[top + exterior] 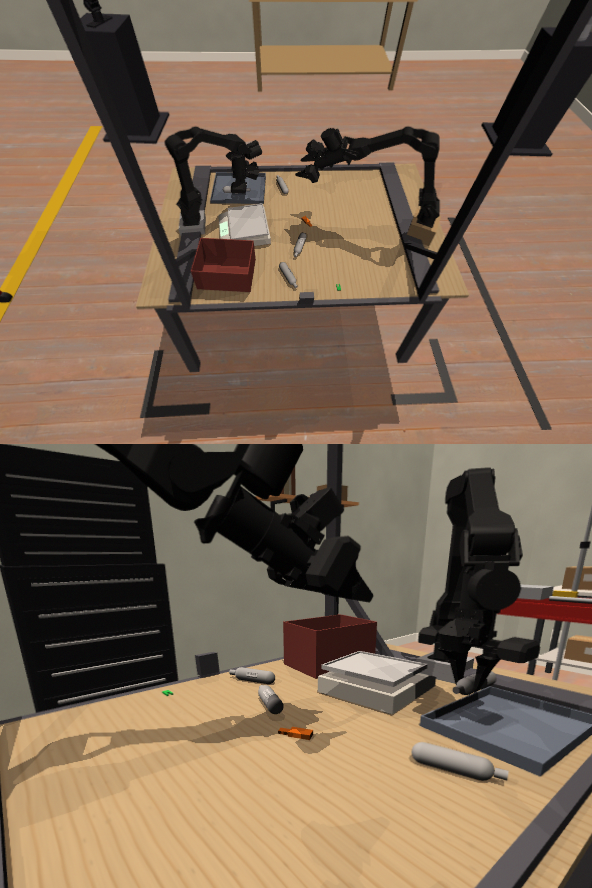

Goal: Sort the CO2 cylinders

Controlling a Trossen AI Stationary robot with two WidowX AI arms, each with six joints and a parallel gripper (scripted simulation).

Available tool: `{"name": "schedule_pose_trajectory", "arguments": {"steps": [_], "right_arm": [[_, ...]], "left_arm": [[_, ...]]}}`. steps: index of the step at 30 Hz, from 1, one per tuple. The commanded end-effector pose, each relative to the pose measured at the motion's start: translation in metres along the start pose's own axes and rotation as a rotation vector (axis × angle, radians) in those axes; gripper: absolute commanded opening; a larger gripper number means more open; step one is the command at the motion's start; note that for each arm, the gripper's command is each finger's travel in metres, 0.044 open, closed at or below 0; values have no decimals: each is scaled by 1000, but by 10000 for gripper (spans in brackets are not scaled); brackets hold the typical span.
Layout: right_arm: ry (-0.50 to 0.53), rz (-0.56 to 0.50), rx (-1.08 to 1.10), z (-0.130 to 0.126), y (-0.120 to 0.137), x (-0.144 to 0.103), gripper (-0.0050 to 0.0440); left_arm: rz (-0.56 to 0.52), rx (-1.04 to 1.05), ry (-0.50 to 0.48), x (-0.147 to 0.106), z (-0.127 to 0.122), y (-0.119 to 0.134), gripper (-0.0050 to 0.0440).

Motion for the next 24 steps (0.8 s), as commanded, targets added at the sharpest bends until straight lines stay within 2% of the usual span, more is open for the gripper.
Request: {"name": "schedule_pose_trajectory", "arguments": {"steps": [1, 17, 24], "right_arm": [[-1, -30, 1, 1, -11, -6, 440], [-1, -30, 1, 1, -11, -6, 440], [-1, -30, 1, 1, -11, -6, 440]], "left_arm": [[0, 1, 7, 9, -1, 1, -50], [-14, 1, -10, 10, -1, 2, -50], [-6, 1, -3, 25, -6, 7, -50]]}}
Point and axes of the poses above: on each arm, the point midway between the two fingers, 35 mm back from their tips, its own x axis out along the fingers, its own z axis across the jaws, y = z × x, the point moved 5 cm from there along -x, back along the fingers, and after that the axes turned 4 degrees about x, right-handed, at the moved point
